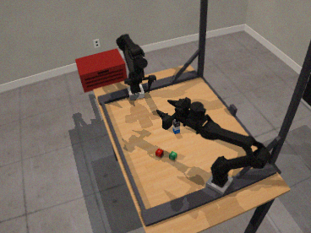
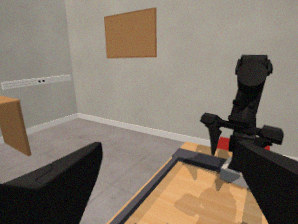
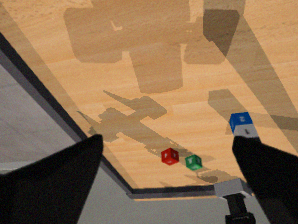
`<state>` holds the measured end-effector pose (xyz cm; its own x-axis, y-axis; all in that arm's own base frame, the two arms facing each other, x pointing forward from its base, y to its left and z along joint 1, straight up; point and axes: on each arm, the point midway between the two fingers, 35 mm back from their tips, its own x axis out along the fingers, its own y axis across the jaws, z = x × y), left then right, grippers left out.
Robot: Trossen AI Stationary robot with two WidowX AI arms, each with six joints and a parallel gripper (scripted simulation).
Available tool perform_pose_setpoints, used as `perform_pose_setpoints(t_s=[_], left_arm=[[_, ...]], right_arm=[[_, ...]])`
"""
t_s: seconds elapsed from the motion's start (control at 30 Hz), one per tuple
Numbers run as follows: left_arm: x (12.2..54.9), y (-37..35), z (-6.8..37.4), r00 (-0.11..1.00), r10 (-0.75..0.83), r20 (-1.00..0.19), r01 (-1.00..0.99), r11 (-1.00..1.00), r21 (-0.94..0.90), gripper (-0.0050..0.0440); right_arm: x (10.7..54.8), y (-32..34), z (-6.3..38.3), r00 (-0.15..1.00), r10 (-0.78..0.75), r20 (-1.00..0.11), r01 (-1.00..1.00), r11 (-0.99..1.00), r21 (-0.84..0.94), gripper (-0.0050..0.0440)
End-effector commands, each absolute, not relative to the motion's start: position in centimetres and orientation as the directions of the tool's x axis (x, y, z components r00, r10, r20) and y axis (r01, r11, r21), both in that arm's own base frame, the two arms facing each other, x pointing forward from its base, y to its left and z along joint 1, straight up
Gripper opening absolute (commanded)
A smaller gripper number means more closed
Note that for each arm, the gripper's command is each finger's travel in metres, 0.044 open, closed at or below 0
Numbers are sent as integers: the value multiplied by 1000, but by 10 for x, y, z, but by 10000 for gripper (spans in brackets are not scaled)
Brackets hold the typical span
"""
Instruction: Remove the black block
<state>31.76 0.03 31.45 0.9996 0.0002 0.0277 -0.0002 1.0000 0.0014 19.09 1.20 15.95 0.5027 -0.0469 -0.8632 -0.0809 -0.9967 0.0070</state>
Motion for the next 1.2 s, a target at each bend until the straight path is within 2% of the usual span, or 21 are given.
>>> perform_pose_setpoints(t_s=[0.0,0.1,0.23,0.47,0.53,0.83,1.03,1.1,1.17], left_arm=[[316,0,323,999,0,50,0,1000,0,400],[316,0,323,999,0,50,0,1000,0,400],[316,0,323,999,0,50,0,1000,0,400],[316,0,323,999,0,50,0,1000,0,400],[316,0,323,999,0,50,0,1000,0,400],[316,0,323,999,0,50,0,1000,0,400],[316,0,323,999,0,50,0,1000,0,400],[316,0,323,999,0,50,0,1000,0,400],[316,0,323,999,0,50,0,1000,0,400]], right_arm=[[188,12,168,509,-37,-860,-59,-998,7,400],[192,13,166,485,-37,-874,-113,-993,-21,400],[202,18,174,463,-33,-886,-313,-941,-129,400],[216,23,183,435,-31,-900,-541,-808,-234,400],[216,23,183,435,-31,-900,-541,-808,-234,400],[237,32,192,397,-26,-917,-805,-491,-334,400],[250,37,195,374,-24,-927,-898,-259,-356,400],[250,37,195,374,-24,-927,-898,-259,-356,400],[257,40,197,362,-23,-932,-926,-121,-357,400]])
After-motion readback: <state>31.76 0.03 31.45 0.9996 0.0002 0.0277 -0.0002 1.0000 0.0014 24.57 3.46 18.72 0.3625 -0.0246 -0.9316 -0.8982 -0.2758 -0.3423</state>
